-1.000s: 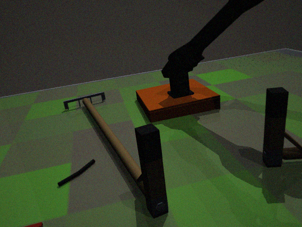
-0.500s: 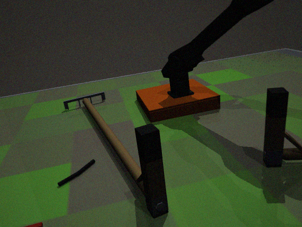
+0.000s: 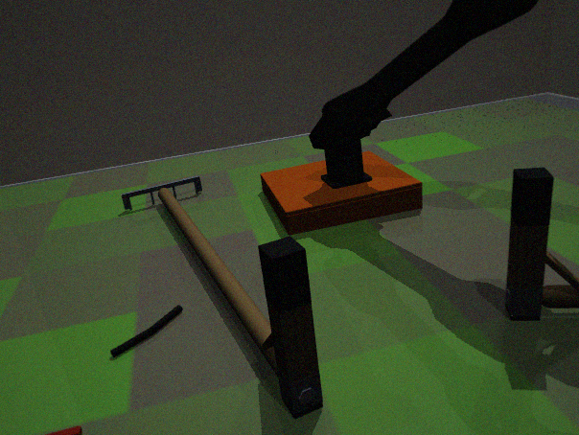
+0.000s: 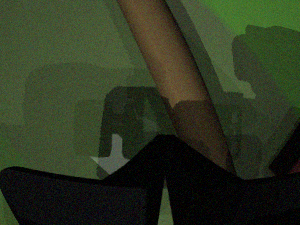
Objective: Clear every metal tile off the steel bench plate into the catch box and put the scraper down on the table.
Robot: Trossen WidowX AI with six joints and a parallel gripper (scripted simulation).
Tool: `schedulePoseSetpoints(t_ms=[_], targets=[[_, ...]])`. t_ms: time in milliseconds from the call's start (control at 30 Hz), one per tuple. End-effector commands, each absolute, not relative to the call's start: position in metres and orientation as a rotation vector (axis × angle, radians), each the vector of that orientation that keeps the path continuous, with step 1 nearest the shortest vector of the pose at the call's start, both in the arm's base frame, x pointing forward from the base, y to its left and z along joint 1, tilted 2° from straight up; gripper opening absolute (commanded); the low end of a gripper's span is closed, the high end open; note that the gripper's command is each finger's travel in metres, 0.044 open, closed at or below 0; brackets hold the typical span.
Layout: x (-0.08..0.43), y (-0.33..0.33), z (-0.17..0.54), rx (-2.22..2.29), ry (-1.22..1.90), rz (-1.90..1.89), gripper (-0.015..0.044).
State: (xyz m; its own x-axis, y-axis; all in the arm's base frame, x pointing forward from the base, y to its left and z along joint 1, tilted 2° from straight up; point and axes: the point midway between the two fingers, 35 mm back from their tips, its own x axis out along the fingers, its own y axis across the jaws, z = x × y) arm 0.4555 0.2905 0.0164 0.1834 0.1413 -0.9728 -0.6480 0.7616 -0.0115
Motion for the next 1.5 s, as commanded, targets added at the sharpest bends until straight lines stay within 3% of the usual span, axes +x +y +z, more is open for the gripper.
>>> schedulePoseSetpoints(t_ms=[0, 633, 1467], targets=[[0.463, 0.285, 0.015, -0.480, 1.272, 0.581, 0.0000], [0.478, 0.277, 0.014, -0.481, 1.270, 0.580, 0.0000], [0.448, 0.288, 0.101, -0.436, 1.233, 0.550, 0.0000]])
